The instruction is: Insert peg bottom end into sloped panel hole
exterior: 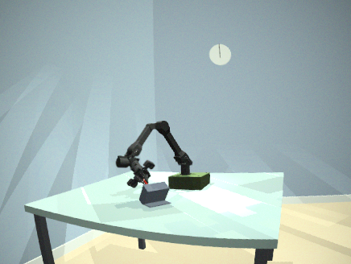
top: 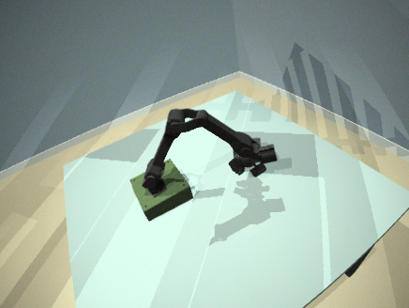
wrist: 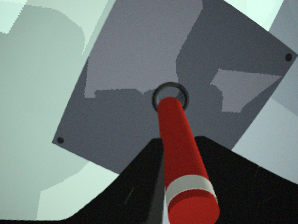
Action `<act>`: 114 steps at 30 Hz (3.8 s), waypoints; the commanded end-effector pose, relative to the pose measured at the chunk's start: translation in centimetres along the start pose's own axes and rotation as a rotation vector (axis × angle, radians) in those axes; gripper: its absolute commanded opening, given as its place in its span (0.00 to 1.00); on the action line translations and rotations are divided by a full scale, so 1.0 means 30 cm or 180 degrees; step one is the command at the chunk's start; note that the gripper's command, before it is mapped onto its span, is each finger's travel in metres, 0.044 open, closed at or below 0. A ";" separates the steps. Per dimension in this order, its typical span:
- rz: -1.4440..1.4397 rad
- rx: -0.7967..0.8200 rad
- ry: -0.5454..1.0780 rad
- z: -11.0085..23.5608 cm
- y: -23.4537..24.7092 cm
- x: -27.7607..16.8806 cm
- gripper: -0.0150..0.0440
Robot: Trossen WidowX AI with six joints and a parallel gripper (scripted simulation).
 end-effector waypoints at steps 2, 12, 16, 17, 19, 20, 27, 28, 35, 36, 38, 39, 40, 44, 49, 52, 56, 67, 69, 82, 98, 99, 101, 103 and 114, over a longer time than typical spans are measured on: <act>-0.0010 0.0000 -0.0003 -0.004 -0.004 0.005 0.25; -0.0011 -0.0001 -0.0003 -0.016 -0.006 0.009 0.25; -0.0011 -0.0002 -0.0003 -0.023 -0.005 0.011 0.25; -0.0011 -0.0002 -0.0003 -0.025 -0.005 0.011 0.25; -0.0011 -0.0002 -0.0002 -0.029 -0.005 0.011 0.25; -0.0011 -0.0002 -0.0002 -0.031 -0.004 0.011 0.25; -0.0011 -0.0003 -0.0002 -0.045 -0.003 0.012 0.25; -0.0011 -0.0003 -0.0002 -0.047 -0.003 0.012 0.25; -0.0011 -0.0004 -0.0002 -0.061 -0.002 0.011 0.25; -0.0011 -0.0004 -0.0002 -0.063 -0.002 0.011 0.25; -0.0011 -0.0004 -0.0001 -0.067 -0.002 0.011 0.25; -0.0011 -0.0004 -0.0001 -0.070 -0.002 0.011 0.25; -0.0011 -0.0004 -0.0001 -0.072 -0.002 0.011 0.25; -0.0011 -0.0005 -0.0001 -0.080 -0.002 0.010 0.25; -0.0011 -0.0005 -0.0001 -0.090 -0.002 0.010 0.25; -0.0011 -0.0006 -0.0001 -0.096 -0.002 0.010 0.25; -0.0011 -0.0006 0.0000 -0.104 -0.002 0.010 0.25; -0.0011 -0.0007 0.0000 -0.117 -0.004 0.011 0.25; 0.0003 -0.0017 0.0007 -0.112 -0.004 0.008 0.25; 0.0003 -0.0017 0.0007 -0.112 -0.004 0.008 0.52; -0.0002 -0.0006 -0.0001 -0.068 0.001 0.005 1.00; -0.0002 -0.0005 -0.0002 -0.062 0.002 0.005 1.00; -0.0004 -0.0002 -0.0004 -0.050 0.003 0.005 1.00; -0.0005 0.0000 -0.0006 -0.037 0.005 0.005 1.00; -0.0012 0.0009 -0.0015 0.030 0.013 0.006 1.00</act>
Point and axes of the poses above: the point midway between the two fingers, 35 mm back from their tips, its own z axis back along the fingers, its own y axis across the jaws, x = y × z, the point moved 6 cm from there along z, back along the fingers, and after that the axes turned 6 degrees about -z, right-handed, at the moved point
